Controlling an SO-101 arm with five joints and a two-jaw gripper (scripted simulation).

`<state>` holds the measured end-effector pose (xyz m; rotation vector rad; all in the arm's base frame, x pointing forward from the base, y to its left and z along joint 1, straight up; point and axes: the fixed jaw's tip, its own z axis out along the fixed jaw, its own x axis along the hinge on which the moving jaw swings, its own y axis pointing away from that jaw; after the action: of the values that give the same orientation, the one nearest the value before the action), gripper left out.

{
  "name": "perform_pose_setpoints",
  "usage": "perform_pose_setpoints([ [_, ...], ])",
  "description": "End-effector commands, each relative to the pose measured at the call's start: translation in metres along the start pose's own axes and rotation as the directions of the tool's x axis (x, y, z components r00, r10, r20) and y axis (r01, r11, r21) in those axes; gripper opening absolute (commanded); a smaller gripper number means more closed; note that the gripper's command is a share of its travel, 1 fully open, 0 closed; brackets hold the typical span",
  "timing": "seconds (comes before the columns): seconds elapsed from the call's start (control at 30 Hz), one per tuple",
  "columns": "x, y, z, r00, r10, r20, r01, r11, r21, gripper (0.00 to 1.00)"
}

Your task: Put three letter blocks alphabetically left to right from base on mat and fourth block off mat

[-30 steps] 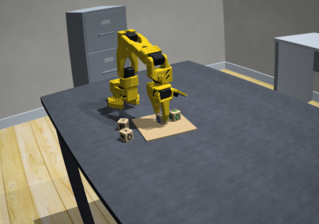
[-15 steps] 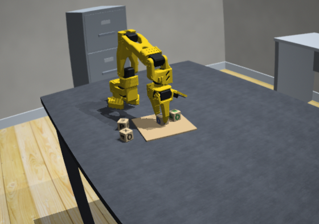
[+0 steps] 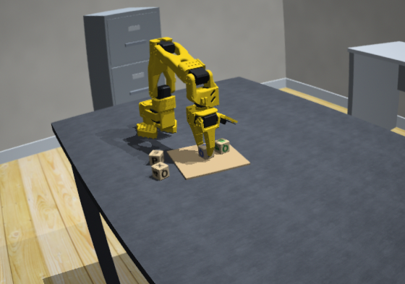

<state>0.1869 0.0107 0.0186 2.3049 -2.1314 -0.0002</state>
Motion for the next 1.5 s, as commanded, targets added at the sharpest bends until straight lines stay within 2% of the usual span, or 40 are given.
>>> perform_pose_setpoints([
  [0.0,0.0,-0.011,-0.012,1.0,0.002,0.0,-0.002,0.997,0.083,0.14],
  [0.2,0.0,-0.011,-0.012,1.0,0.002,0.0,-0.002,0.997,0.083,0.17],
  [0.8,0.0,-0.011,-0.012,1.0,0.002,0.0,-0.002,0.997,0.083,0.32],
  [1.17,0.0,-0.011,-0.012,1.0,0.002,0.0,-0.002,0.997,0.083,0.33],
  [1.3,0.0,-0.012,-0.017,1.0,0.002,0.0,-0.002,0.997,0.083,0.33],
  [1.47,0.0,-0.012,-0.031,1.0,0.002,0.0,-0.002,0.997,0.083,0.33],
])
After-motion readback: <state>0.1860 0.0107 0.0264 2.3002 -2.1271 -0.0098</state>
